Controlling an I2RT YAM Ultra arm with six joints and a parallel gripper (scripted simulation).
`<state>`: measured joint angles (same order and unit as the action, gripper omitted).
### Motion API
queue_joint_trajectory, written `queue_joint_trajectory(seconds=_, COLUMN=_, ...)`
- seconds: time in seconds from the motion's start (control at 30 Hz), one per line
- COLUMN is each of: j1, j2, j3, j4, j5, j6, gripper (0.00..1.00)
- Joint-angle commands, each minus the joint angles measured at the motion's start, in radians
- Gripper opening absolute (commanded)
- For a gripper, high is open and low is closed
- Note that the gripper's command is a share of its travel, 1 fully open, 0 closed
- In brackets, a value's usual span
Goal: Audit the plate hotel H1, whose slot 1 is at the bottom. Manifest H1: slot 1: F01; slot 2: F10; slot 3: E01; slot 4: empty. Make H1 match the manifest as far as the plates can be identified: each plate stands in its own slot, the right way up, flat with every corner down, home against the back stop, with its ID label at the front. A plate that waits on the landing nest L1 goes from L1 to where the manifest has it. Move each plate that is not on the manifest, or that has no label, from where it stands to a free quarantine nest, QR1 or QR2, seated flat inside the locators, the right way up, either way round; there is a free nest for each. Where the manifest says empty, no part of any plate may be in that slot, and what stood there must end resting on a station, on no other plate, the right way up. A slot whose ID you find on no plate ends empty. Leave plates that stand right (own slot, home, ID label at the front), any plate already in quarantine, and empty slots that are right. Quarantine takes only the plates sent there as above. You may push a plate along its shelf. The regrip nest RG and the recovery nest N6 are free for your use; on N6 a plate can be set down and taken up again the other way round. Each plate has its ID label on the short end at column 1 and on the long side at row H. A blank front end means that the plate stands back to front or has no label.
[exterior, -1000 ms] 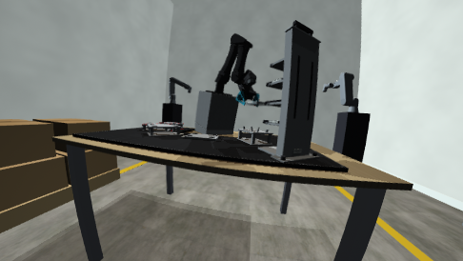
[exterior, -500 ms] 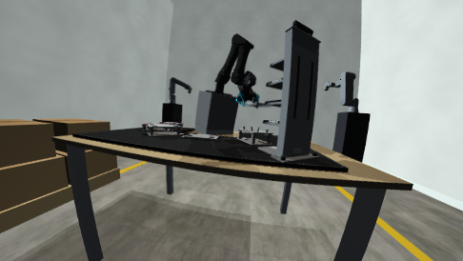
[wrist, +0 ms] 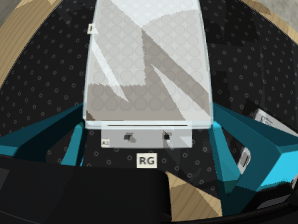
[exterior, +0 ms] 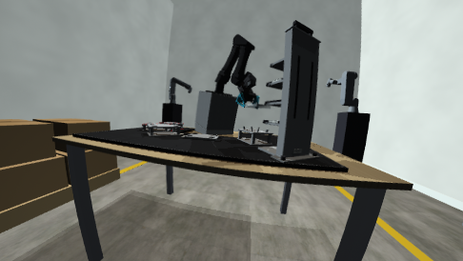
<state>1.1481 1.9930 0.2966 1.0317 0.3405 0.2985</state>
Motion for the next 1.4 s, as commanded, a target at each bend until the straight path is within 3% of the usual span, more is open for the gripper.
queue_joint_trajectory(seconds=0.0, j1=-0.003, j2=0.001, j3=0.003, j4=0.031, j5=0.001, j6=-0.001, gripper=0.86)
queue_joint_trajectory(seconds=1.37, j1=-0.005, j2=0.134, j3=0.025, j4=0.142, j5=-0.001, j6=-0.003, gripper=0.86)
